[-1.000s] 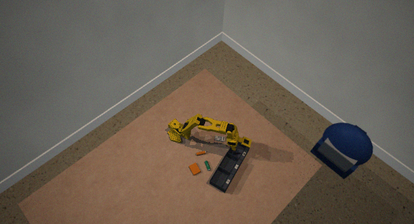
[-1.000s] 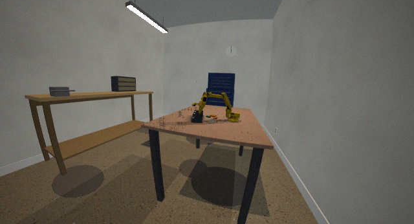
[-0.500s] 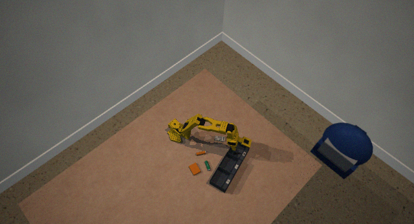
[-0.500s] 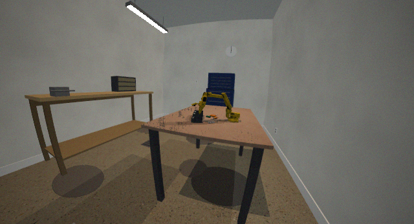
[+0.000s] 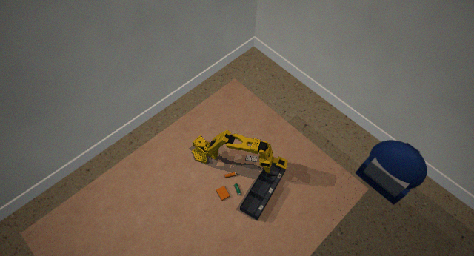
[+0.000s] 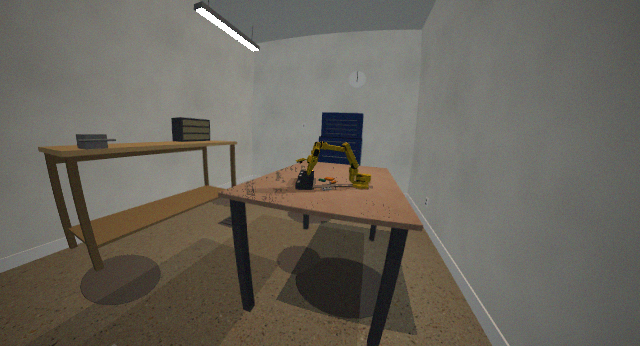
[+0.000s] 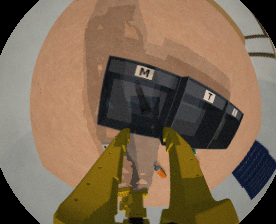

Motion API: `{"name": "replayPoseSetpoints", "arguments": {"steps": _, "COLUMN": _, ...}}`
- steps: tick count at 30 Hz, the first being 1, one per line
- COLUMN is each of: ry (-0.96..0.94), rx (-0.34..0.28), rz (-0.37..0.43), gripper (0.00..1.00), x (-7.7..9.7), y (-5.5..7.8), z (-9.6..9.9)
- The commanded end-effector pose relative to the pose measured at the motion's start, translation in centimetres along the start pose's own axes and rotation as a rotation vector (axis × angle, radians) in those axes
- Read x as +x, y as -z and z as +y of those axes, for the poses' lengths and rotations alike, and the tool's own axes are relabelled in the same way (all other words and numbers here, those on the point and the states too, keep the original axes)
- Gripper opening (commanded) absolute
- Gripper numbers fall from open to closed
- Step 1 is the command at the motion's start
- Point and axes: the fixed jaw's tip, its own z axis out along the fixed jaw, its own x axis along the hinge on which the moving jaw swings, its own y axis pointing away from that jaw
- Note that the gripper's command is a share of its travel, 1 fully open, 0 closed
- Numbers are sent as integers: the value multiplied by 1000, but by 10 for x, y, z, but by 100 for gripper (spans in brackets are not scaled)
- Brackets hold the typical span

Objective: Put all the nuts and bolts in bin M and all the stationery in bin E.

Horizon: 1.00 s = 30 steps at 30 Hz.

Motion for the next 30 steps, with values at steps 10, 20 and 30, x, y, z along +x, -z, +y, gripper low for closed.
{"name": "replayPoseSetpoints", "arguments": {"steps": 10, "ry": -215, "rx": 58, "rz": 11, "gripper": 22, "x": 21, "y": 20, "z": -61}}
{"name": "replayPoseSetpoints", "arguments": {"steps": 20, "ry": -513, "rx": 110, "rz": 115, "gripper": 30, "x": 84, "y": 28, "z": -120}}
{"name": "replayPoseSetpoints", "arguments": {"steps": 30, "ry": -680, "rx": 123, "rz": 169, "gripper": 34, "x": 124, "y": 33, "z": -138}}
